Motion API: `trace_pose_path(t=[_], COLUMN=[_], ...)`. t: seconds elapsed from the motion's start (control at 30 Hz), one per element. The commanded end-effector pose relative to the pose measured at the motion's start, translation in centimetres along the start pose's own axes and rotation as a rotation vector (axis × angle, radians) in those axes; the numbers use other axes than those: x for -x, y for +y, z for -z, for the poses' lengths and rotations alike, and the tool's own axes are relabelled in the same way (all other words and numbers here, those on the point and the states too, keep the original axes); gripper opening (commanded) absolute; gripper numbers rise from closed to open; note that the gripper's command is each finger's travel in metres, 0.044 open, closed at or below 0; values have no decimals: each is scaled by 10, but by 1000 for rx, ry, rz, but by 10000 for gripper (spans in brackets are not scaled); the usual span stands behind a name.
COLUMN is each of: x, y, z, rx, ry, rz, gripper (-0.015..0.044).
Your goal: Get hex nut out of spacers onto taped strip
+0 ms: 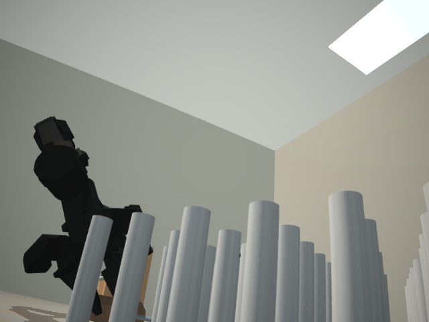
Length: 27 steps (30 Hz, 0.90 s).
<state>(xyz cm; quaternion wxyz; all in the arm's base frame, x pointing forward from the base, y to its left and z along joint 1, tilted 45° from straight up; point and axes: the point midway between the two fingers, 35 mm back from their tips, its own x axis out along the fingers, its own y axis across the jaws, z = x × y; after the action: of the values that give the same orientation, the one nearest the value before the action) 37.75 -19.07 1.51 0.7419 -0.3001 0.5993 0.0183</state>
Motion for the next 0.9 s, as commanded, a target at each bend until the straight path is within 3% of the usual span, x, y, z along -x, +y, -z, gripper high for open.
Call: trace_pose_path(t=[0.0, 0.87], x=[-2, -8], y=[0, 5], z=[-5, -14], rx=[-3, -3], ry=[-5, -6], rz=[2, 4], gripper=[0, 0])
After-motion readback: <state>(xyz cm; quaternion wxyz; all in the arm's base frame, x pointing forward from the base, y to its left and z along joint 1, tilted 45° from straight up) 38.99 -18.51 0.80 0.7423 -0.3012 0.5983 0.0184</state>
